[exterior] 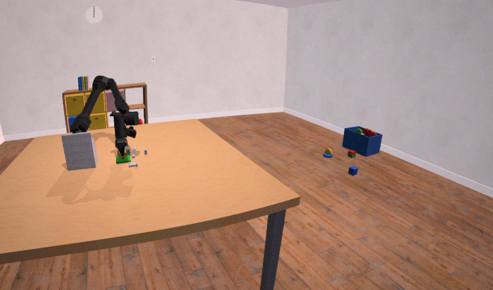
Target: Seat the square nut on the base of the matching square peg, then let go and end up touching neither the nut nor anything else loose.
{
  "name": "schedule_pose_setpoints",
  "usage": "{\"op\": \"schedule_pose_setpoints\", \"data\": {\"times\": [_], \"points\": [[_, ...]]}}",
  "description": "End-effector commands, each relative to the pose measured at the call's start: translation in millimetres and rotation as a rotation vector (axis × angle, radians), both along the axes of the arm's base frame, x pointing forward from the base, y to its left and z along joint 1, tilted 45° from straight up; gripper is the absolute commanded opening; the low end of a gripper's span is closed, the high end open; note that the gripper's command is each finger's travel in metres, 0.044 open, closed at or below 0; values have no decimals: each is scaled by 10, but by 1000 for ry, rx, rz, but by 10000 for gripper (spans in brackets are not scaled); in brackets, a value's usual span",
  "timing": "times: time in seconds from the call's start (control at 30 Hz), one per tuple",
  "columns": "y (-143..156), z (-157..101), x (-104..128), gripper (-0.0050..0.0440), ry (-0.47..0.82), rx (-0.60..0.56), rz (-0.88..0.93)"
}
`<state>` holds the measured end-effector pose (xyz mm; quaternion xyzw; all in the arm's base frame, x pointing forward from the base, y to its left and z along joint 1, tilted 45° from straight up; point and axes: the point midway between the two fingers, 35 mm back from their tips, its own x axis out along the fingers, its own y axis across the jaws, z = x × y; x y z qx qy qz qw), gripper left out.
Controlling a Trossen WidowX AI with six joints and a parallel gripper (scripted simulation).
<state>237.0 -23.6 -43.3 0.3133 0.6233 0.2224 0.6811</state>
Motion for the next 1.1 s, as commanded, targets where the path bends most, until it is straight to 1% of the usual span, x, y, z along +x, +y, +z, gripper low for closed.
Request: {"op": "schedule_pose_setpoints", "data": {"times": [0.0,0.47,0.8,1.03,1.07], "points": [[14,-19,8,0,0,1,-2],[77,-80,13,0,0,2,-2],[71,-73,13,0,-1,0,1],[71,-73,13,168,-1,0,1],[71,-73,13,168,-1,0,1]]}}
